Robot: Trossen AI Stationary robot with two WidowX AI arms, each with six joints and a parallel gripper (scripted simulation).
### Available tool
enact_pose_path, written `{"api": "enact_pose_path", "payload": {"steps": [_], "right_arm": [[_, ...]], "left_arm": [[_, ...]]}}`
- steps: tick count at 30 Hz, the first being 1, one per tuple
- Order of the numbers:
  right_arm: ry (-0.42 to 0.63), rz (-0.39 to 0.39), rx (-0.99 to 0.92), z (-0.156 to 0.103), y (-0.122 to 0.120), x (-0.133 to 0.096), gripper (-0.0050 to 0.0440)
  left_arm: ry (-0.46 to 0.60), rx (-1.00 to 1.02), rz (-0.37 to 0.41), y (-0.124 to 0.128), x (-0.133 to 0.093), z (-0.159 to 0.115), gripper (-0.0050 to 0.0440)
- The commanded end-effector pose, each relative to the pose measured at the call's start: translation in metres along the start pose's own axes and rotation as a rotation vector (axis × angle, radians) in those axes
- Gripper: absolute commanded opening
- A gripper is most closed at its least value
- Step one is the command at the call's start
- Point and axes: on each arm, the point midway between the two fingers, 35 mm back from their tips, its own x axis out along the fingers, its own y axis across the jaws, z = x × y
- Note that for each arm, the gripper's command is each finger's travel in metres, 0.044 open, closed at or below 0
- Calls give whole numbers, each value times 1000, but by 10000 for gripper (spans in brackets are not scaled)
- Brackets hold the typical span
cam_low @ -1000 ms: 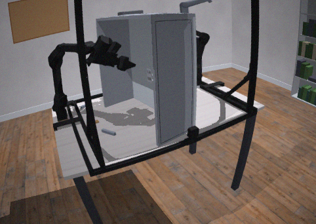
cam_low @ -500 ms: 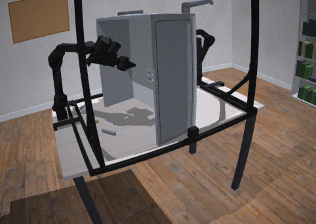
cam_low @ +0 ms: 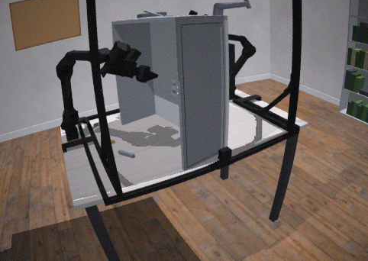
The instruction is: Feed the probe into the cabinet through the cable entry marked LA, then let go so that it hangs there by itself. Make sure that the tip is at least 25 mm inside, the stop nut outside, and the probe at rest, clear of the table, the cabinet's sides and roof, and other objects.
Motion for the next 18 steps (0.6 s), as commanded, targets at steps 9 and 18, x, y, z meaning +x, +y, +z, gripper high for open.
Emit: {"api": "enact_pose_path", "payload": {"steps": [9,18], "right_arm": [[140,55,9,-40,21,-21,0],[195,82,-14,-61,21,-32,0]], "left_arm": [[-6,-8,2,1,-2,3,440],[-6,-8,2,1,-2,3,440]]}}
